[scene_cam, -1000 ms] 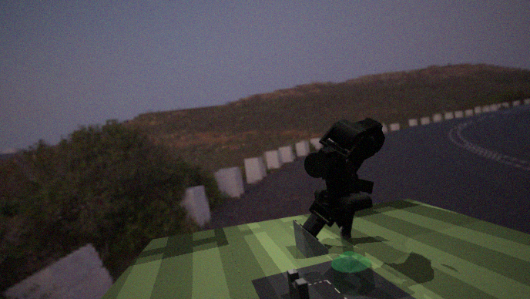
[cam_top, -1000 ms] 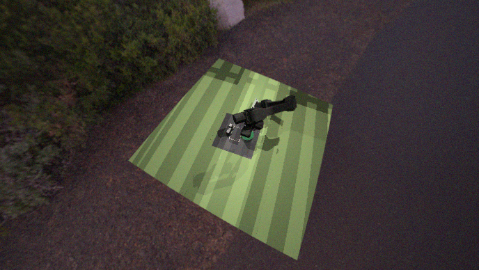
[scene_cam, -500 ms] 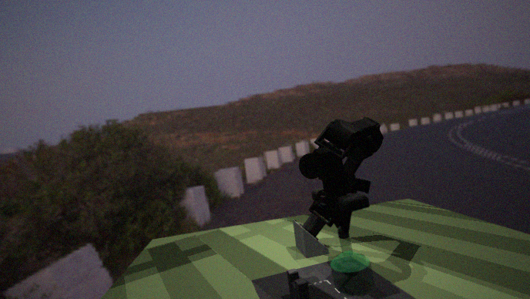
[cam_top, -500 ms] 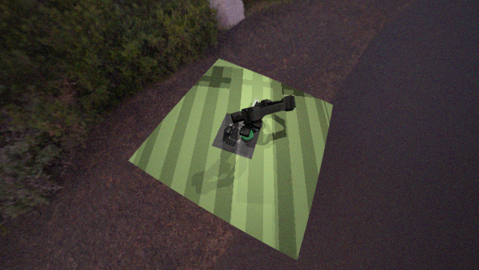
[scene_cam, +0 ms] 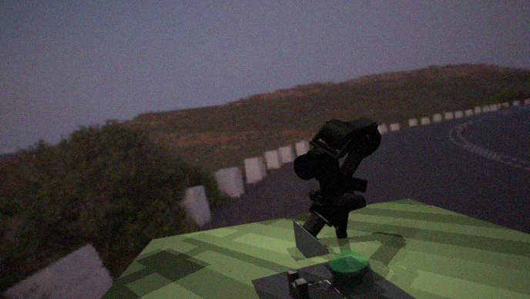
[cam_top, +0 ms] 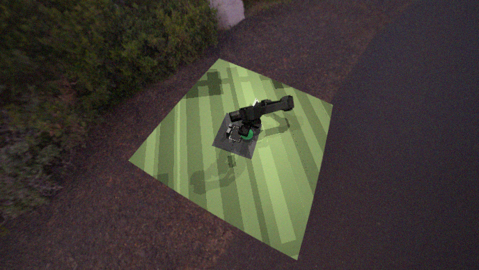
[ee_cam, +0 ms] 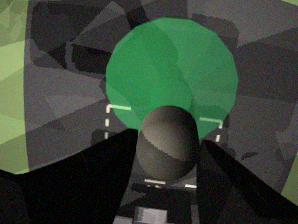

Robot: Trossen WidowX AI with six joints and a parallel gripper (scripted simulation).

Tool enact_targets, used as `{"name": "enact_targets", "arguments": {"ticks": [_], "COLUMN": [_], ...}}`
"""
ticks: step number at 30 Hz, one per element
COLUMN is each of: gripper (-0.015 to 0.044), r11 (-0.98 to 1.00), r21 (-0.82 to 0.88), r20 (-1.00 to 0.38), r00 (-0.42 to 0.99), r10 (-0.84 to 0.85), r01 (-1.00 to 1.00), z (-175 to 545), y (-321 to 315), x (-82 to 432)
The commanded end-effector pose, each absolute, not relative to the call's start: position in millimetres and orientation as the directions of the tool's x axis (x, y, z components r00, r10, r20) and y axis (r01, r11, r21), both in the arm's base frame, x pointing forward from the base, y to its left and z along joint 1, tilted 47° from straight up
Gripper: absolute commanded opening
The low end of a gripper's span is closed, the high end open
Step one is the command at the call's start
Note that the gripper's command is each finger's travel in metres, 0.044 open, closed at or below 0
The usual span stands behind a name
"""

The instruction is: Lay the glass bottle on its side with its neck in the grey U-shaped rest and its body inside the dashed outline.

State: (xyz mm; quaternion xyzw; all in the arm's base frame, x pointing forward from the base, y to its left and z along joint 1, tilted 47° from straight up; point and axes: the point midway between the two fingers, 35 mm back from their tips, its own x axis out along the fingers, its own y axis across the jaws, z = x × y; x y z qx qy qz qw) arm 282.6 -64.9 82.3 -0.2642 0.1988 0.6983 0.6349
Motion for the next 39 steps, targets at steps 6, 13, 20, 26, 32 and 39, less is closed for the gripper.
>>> {"name": "enact_targets", "arguments": {"ticks": [6,13,20,26,32,39], "gripper": [0.0101,0.0101,0.0101,0.0101,0.0101,0.0101], "r11": [-0.115,-0.113,-0.111,-0.112,-0.112,-0.103], "r21": [-0.058,-0.056,-0.055,-0.054,-0.054,-0.059], "r20": [-0.621,-0.612,-0.608,-0.608,-0.608,-0.599], "r00": [-0.054,-0.055,-0.055,-0.056,-0.056,-0.048], "r10": [0.782,0.789,0.792,0.792,0.792,0.799], "r01": [-0.992,-0.992,-0.992,-0.992,-0.992,-0.993], "z": [75.1,72.9,70.1,67.3,64.4,60.3], "y": [-74.6,-77.0,-80.2,-83.3,-86.2,-89.9], "x": [284.2,284.6,285.2,285.8,286.4,286.7]}}
